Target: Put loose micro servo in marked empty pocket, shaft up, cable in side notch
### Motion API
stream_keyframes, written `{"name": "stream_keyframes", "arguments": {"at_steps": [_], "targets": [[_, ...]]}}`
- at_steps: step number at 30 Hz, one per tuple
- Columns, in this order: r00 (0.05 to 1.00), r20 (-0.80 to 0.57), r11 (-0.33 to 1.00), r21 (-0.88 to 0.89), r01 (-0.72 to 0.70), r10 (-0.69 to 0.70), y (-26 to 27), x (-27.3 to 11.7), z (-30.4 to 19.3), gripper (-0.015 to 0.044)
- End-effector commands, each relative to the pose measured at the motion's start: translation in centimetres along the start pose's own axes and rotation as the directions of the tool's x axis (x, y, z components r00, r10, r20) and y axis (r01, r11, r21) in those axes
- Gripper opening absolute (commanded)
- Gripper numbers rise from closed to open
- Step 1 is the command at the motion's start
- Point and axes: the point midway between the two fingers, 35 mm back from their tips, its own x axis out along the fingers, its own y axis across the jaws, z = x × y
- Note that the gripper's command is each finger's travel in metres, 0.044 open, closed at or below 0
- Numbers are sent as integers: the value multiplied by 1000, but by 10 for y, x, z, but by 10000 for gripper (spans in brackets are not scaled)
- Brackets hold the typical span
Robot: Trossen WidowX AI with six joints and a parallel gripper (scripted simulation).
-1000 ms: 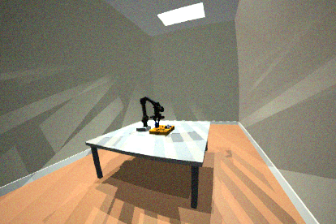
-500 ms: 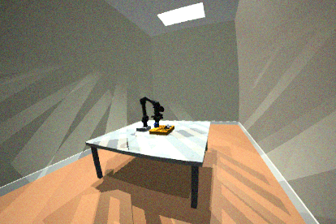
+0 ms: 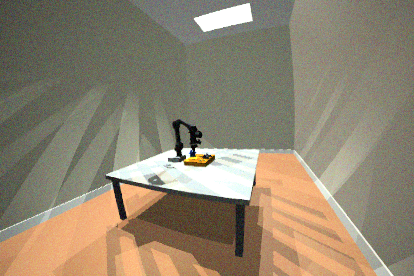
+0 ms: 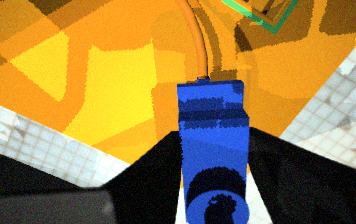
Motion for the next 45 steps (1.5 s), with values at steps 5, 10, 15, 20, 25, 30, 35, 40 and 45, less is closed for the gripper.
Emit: {"name": "stream_keyframes", "arguments": {"at_steps": [5, 10, 15, 20, 25, 30, 35, 40, 45], "targets": [[1000, 1, 960, 280, 7, -8, -2, -1, 1, 0], [1000, 1, 898, 439, 6, -8, -2, -1, 1, 0], [1000, 1, 840, 542, 6, -8, -2, -1, 1, 0], [1000, 1, 840, 542, 6, -8, -2, -1, 1, 0], [1000, 2, 840, 542, 6, -8, -9, -2, 12, 0], [1000, 4, 840, 542, 6, -9, -20, -2, 30, 0], [1000, 5, 840, 542, 6, -10, -31, -3, 47, 0], [1000, 6, 840, 542, 6, -11, -42, -3, 63, 0], [1000, 8, 840, 542, 5, -11, -52, -4, 79, 0]]}}
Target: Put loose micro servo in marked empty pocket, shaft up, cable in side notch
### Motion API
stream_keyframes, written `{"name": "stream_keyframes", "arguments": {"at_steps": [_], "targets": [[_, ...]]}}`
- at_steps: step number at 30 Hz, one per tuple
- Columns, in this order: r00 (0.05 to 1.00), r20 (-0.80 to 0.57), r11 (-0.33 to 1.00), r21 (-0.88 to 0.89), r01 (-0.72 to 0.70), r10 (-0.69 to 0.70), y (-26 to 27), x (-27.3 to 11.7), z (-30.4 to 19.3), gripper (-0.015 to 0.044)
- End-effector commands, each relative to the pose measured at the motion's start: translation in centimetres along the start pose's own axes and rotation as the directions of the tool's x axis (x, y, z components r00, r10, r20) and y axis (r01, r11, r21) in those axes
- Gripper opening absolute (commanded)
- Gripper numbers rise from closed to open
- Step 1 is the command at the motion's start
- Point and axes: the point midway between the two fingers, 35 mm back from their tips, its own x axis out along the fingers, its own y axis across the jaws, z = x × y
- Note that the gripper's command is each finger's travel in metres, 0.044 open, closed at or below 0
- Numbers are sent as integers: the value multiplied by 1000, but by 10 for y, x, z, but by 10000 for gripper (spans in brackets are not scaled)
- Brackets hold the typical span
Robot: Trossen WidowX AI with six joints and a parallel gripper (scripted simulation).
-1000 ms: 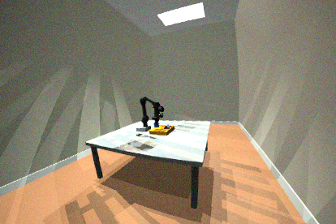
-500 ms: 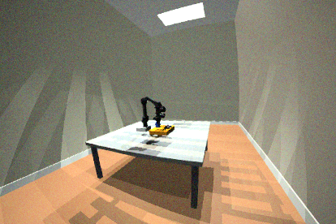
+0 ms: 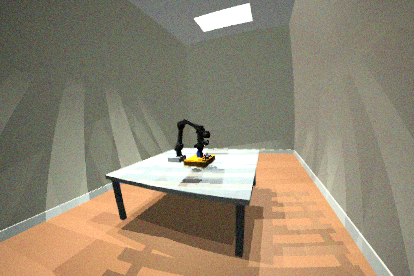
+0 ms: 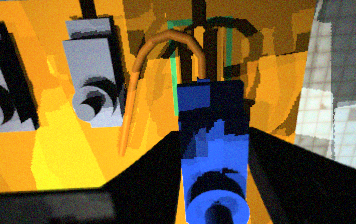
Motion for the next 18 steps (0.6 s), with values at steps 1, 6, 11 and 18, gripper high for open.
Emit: {"name": "stream_keyframes", "arguments": {"at_steps": [1, 6, 11, 18], "targets": [[1000, 13, 1000, 3, 4, -4, 0, -4, 18, 0], [1000, 14, 1000, 3, 4, -4, 0, -4, 31, 0], [1000, 14, 1000, 3, 4, -4, 0, -3, 31, 0], [1000, 14, 1000, 3, 4, -4, 0, 7, 31, 0]]}}
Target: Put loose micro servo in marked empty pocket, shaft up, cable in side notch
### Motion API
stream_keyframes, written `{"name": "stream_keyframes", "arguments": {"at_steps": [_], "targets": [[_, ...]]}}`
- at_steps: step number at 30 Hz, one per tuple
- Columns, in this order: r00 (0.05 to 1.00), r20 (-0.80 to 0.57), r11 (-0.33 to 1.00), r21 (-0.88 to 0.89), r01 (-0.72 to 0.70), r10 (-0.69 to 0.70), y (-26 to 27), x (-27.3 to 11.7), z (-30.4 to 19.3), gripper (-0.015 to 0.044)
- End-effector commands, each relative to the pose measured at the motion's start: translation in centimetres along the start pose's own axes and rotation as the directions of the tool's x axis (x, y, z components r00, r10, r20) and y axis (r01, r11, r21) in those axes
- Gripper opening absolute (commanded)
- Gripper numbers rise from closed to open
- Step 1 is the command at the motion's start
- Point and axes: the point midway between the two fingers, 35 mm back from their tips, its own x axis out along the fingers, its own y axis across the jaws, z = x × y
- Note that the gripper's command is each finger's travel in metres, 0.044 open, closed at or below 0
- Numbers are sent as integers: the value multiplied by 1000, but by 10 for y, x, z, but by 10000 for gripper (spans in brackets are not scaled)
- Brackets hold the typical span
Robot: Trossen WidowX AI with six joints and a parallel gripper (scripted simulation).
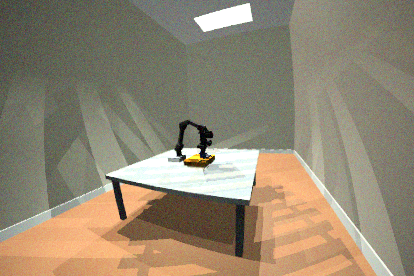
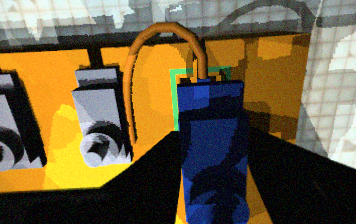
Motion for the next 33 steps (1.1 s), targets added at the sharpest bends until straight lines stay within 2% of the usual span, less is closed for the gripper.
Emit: {"name": "stream_keyframes", "arguments": {"at_steps": [1, 33], "targets": [[1000, -2, 1000, 4, 0, 0, 0, 6, -1, 0], [1000, -2, 1000, 4, 0, 0, 0, 27, -1, 0]]}}
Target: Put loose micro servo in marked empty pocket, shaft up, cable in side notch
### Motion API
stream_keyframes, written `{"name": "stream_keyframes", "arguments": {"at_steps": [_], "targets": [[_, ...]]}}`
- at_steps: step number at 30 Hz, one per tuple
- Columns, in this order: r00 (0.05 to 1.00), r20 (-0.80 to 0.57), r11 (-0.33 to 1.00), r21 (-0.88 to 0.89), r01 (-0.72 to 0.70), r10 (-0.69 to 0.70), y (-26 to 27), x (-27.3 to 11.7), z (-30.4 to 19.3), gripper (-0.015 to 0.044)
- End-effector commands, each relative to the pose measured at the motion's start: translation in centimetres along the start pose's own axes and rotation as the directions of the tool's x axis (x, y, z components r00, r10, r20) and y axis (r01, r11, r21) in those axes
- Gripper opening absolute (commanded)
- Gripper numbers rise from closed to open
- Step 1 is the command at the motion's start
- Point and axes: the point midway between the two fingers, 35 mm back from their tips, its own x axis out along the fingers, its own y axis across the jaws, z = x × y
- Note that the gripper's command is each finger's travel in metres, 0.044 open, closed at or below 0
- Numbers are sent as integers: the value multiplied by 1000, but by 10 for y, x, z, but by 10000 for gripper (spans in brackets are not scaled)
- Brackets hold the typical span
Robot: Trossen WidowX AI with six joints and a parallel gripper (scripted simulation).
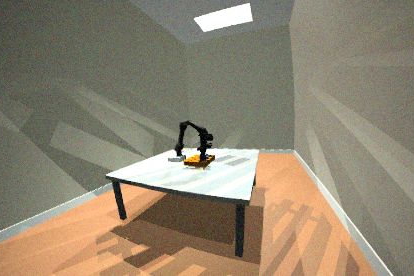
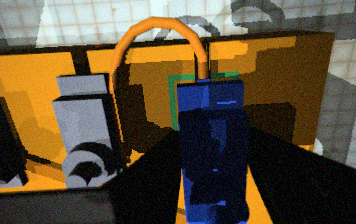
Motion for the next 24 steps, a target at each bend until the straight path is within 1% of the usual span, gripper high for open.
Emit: {"name": "stream_keyframes", "arguments": {"at_steps": [1, 24], "targets": [[1000, 1, 1000, 2, 1, -1, 0, 4, 0, 0], [1000, 1, 1000, 2, 1, -1, 0, 24, 0, 0]]}}
